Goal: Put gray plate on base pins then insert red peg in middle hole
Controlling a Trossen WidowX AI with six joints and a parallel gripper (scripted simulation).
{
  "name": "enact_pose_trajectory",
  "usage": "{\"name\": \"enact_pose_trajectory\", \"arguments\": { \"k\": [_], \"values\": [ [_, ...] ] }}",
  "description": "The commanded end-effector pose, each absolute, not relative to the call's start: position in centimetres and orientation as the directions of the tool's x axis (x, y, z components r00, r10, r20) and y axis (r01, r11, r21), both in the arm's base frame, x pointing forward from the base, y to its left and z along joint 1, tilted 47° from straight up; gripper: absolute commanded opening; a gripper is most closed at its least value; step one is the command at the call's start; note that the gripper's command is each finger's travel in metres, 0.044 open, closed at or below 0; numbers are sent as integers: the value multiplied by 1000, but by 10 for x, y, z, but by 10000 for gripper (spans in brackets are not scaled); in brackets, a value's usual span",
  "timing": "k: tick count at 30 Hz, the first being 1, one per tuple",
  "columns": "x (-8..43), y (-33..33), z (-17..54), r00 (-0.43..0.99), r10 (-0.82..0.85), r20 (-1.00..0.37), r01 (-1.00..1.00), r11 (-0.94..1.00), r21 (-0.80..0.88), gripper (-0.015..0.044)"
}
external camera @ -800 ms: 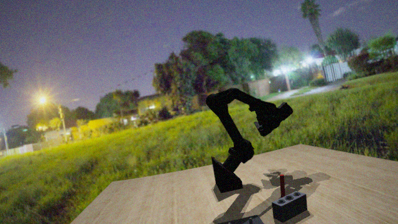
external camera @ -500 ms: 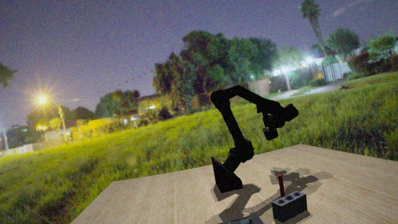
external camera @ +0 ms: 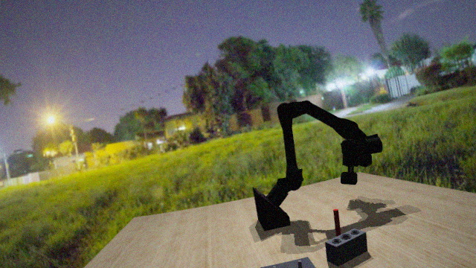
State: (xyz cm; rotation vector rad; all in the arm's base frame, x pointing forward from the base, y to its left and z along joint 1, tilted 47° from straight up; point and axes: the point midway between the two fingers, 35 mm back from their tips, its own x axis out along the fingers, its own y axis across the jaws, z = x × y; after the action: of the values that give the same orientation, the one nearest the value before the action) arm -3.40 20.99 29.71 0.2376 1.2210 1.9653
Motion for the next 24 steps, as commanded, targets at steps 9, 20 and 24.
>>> {"name": "enact_pose_trajectory", "arguments": {
  "k": [9, 20, 24],
  "values": [
    [107, 233, 274, -316, 851, -419, -294, 332, 896, 440],
    [262, 152, 233, -5, 815, -580, 371, 540, 755, 440],
    [299, 105, 215, 65, 781, -621, 567, 483, 667, 440]
  ]
}}
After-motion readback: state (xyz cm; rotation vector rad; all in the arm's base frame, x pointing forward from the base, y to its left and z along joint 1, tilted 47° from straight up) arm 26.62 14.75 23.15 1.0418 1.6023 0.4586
